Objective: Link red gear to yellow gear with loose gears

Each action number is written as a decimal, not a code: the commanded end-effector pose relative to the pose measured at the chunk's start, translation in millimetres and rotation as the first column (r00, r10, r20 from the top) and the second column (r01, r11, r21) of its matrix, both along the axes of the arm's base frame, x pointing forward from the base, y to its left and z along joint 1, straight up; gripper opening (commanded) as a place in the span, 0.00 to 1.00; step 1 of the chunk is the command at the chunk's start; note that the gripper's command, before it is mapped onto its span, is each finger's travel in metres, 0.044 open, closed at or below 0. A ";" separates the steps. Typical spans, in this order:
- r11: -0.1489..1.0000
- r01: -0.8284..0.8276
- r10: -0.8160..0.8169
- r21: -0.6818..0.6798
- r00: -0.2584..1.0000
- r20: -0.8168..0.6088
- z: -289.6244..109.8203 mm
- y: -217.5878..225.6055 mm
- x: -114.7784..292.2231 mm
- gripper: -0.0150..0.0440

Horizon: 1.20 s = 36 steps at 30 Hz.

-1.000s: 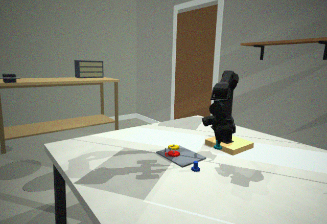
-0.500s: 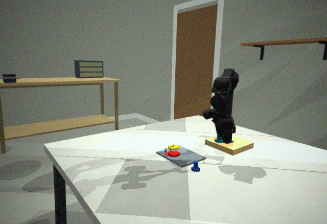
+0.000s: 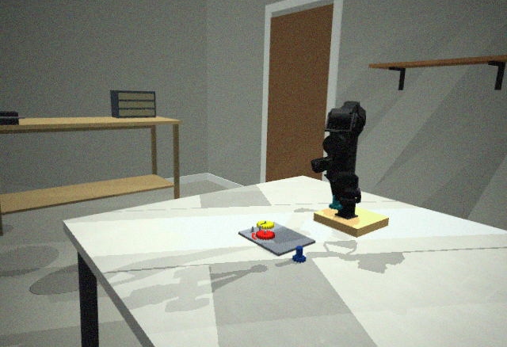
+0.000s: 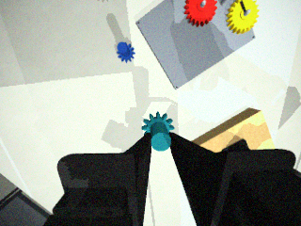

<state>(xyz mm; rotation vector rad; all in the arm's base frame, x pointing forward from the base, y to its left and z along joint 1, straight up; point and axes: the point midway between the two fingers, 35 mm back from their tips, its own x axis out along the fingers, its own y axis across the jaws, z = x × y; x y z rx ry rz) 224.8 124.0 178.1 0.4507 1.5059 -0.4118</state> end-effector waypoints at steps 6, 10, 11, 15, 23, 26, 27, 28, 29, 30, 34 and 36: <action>1.000 0.000 0.001 -0.005 1.000 0.005 -1.8 -12.2 14.6 0.25; 1.000 -0.002 0.002 -0.008 1.000 0.009 -3.1 -18.5 21.0 0.25; 1.000 -0.002 0.003 -0.008 1.000 0.010 -3.6 -20.1 22.6 0.25; 1.000 -0.002 0.002 -0.009 1.000 0.010 -6.1 -26.1 29.2 0.25; 1.000 -0.002 0.002 -0.011 1.000 0.011 -11.2 -39.0 42.0 0.25; 1.000 -0.002 0.002 -0.011 1.000 0.011 -13.2 -44.2 46.5 0.25; 1.000 -0.002 0.002 -0.011 1.000 0.011 -13.8 -45.9 48.0 0.25; 1.000 0.000 0.000 -0.011 1.000 0.011 -14.5 -47.6 49.4 0.25; 1.000 0.002 -0.002 -0.010 1.000 0.011 -15.1 -49.4 50.8 0.25; 1.000 0.004 -0.004 -0.010 1.000 0.011 -15.7 -51.1 52.2 0.25; 1.000 0.012 -0.012 -0.008 1.000 0.011 -18.3 -58.3 57.6 0.25; 1.000 0.014 -0.013 -0.008 1.000 0.012 -19.6 -62.0 60.3 0.25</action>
